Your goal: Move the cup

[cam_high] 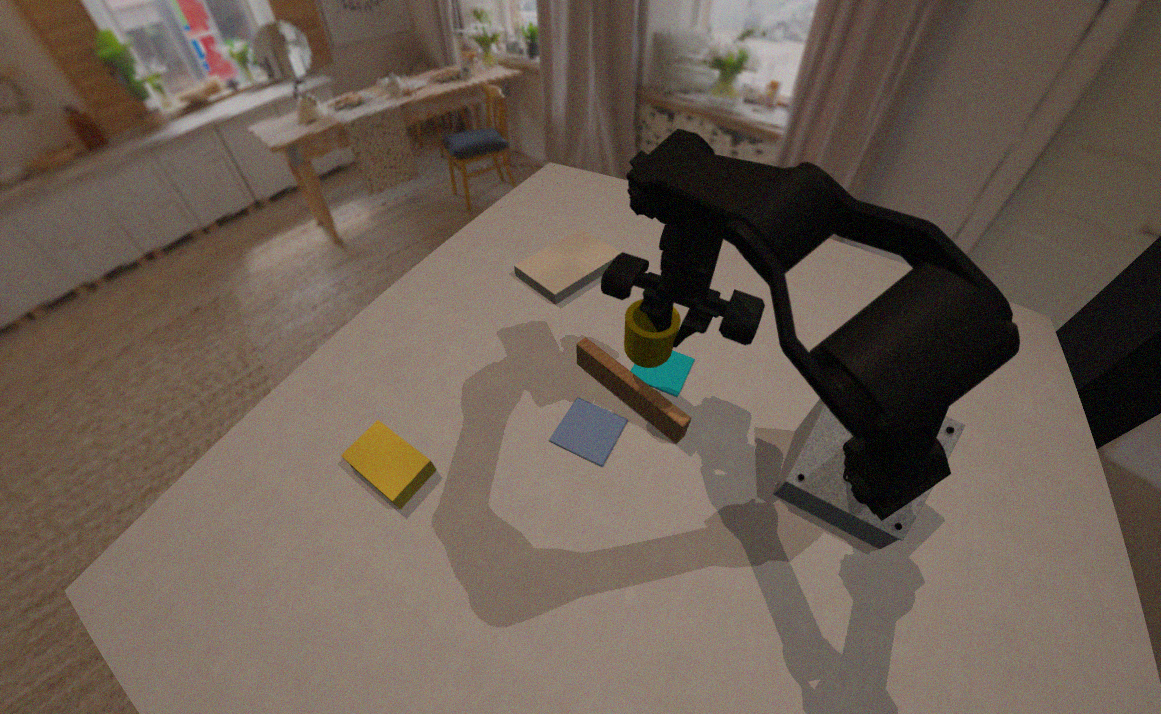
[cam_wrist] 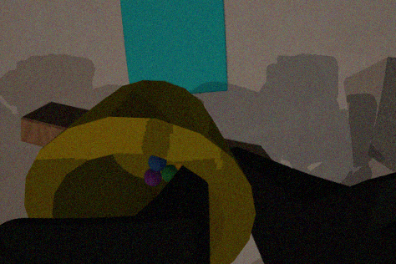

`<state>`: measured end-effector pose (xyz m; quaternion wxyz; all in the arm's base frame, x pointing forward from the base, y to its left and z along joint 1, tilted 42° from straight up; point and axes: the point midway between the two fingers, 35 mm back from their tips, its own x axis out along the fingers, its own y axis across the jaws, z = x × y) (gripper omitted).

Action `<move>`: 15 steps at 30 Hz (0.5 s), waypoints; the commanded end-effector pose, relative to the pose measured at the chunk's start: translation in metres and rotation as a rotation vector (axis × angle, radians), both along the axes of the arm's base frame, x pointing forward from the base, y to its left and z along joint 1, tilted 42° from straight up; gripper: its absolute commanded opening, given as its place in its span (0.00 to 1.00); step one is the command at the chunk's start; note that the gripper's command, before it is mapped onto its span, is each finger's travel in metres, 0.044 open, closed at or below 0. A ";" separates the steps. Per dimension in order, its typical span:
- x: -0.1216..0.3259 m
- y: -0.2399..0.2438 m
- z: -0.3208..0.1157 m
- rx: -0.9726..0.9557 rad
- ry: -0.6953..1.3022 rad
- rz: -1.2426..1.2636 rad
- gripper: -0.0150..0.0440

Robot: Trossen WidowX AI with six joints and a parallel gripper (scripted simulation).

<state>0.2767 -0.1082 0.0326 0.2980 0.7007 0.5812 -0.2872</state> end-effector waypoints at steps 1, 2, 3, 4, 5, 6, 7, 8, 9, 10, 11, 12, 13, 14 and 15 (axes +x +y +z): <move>-0.005 -0.009 -0.010 -0.002 0.004 0.002 0.25; -0.006 -0.011 -0.012 -0.002 0.004 0.002 0.25; -0.007 -0.013 -0.014 -0.002 0.004 0.002 0.25; -0.009 -0.015 -0.016 -0.003 0.004 0.002 0.25; -0.010 -0.017 -0.017 -0.003 0.004 0.002 0.25; -0.011 -0.018 -0.019 -0.003 0.004 0.002 0.25; -0.012 -0.020 -0.021 -0.003 0.004 0.002 0.25; -0.013 -0.022 -0.023 -0.003 0.004 0.002 0.25; -0.014 -0.024 -0.025 -0.004 0.004 0.002 0.25; -0.015 -0.026 -0.027 -0.004 0.004 0.002 0.25; -0.017 -0.028 -0.029 -0.004 0.004 0.002 0.25; -0.018 -0.030 -0.031 -0.004 0.004 0.002 0.25; -0.019 -0.031 -0.033 -0.004 0.004 0.002 0.25; -0.019 -0.032 -0.034 -0.004 0.004 0.002 0.25; -0.020 -0.033 -0.034 -0.004 0.004 0.002 0.25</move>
